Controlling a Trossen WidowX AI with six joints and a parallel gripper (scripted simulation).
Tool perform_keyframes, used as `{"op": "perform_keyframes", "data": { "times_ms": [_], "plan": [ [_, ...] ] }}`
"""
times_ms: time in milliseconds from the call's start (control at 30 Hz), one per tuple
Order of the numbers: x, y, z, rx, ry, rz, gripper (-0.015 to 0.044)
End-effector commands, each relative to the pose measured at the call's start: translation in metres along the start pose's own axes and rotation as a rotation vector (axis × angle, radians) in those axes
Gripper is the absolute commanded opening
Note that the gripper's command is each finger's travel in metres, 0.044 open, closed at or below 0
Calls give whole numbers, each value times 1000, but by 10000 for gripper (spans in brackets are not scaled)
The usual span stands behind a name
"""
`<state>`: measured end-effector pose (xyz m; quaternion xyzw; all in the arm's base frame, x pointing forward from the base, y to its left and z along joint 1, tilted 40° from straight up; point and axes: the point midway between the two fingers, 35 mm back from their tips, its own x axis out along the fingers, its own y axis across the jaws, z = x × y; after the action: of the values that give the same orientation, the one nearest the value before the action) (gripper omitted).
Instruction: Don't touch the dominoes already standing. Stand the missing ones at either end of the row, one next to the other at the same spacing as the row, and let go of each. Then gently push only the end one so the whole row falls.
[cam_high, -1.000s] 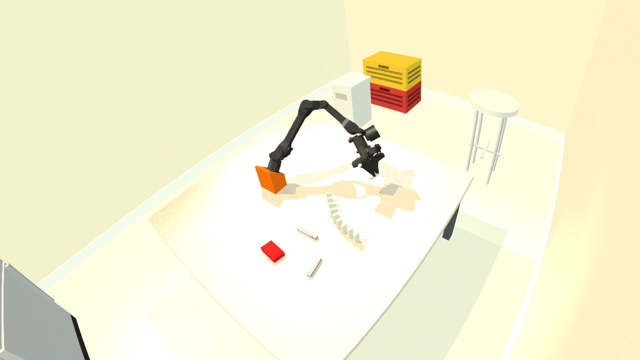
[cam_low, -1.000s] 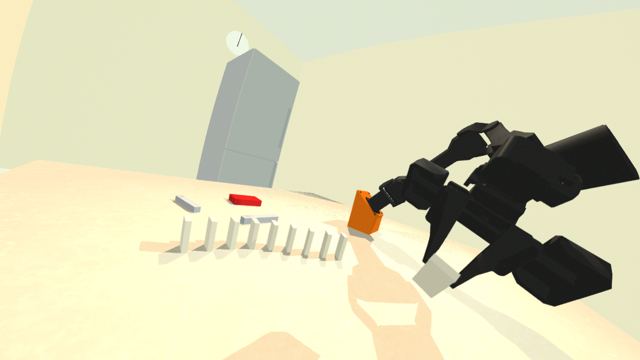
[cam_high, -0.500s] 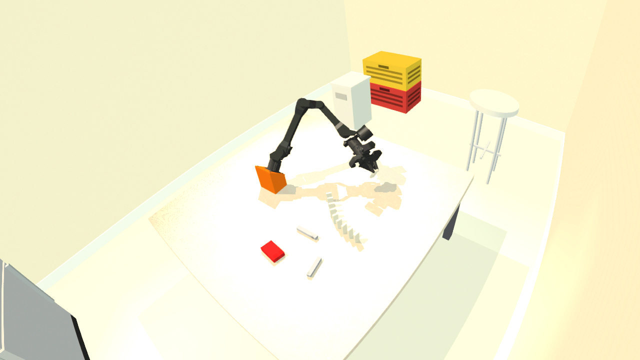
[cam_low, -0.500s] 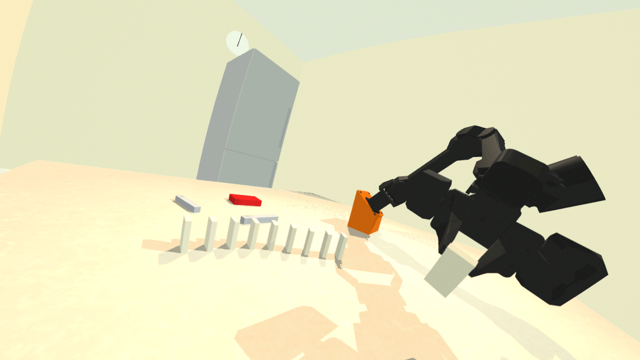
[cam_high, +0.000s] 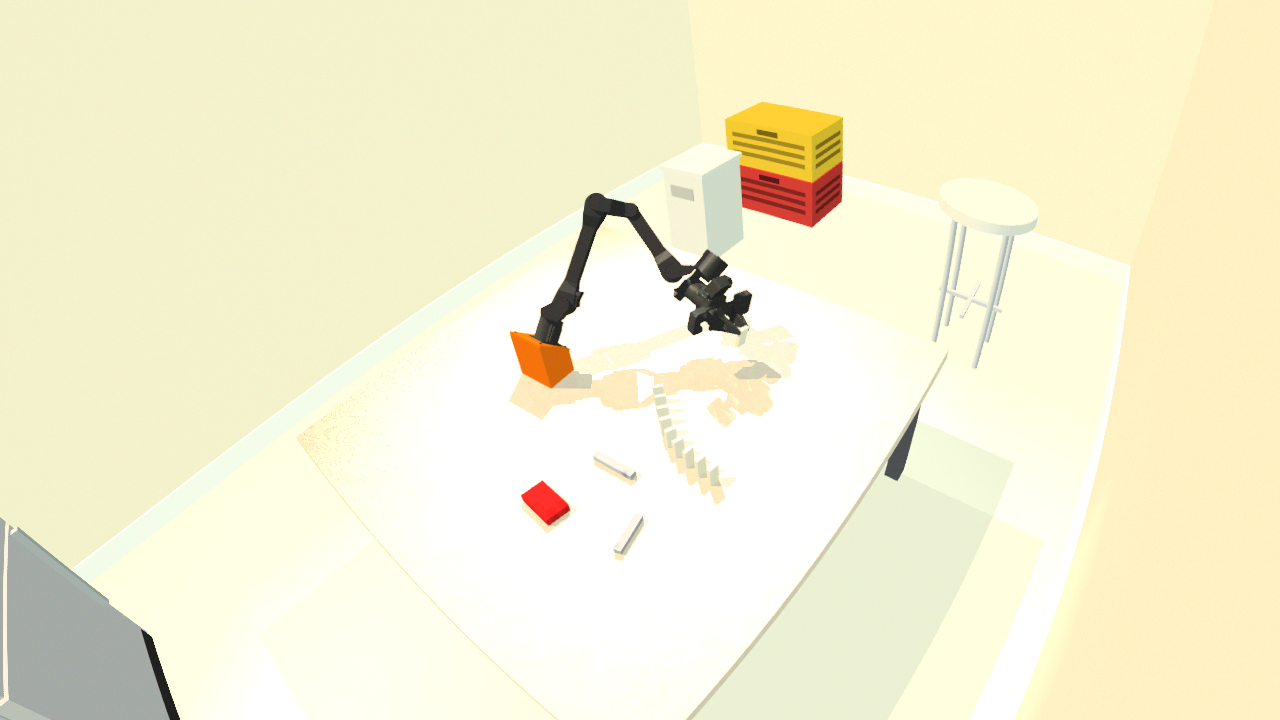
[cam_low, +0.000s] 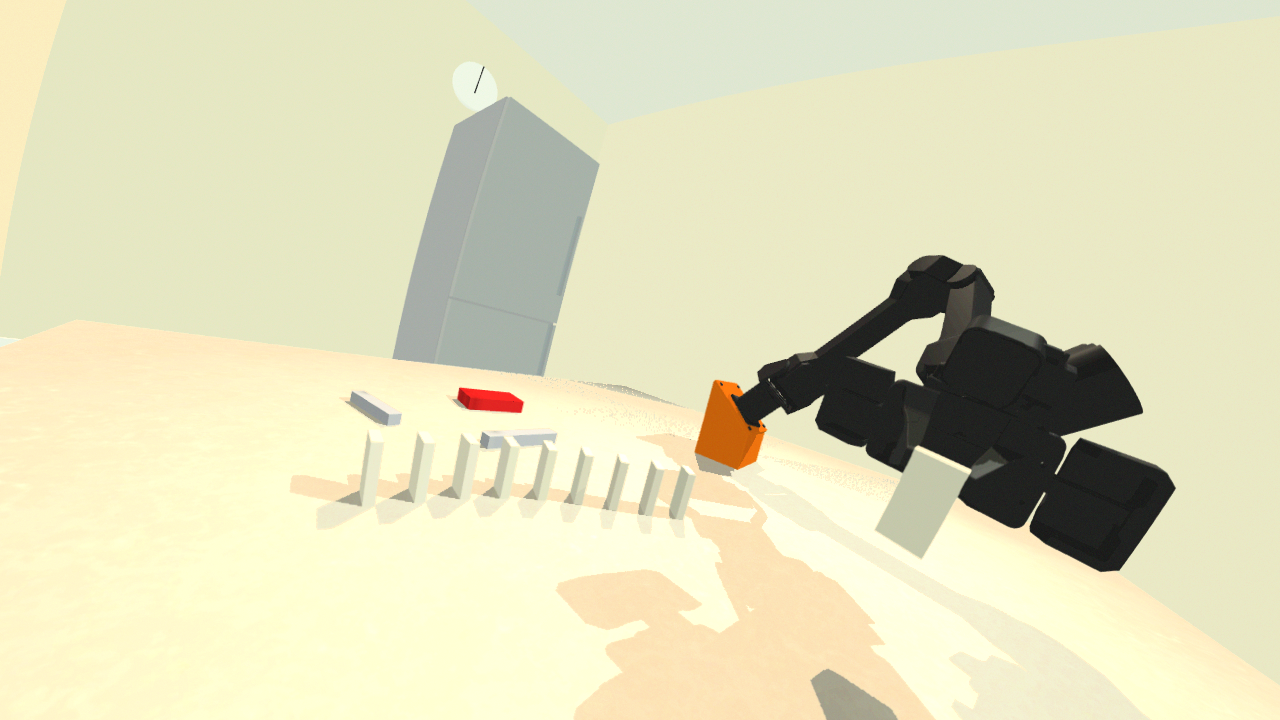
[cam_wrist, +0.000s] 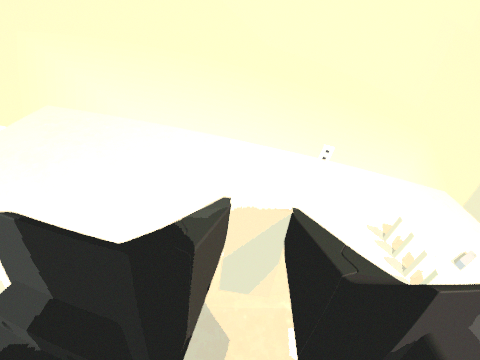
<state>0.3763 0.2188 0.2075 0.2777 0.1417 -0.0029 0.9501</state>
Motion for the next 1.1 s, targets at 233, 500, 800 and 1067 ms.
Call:
{"op": "perform_keyframes", "data": {
  "times_ms": [233,500,800,1067],
  "plan": [
    [-29,-12,7,139,-157,13,107],
    [-31,-13,8,148,-166,13,107],
    [-31,-13,8,148,-166,13,107],
    [-27,-10,-4,148,-164,13,107]
  ]
}}
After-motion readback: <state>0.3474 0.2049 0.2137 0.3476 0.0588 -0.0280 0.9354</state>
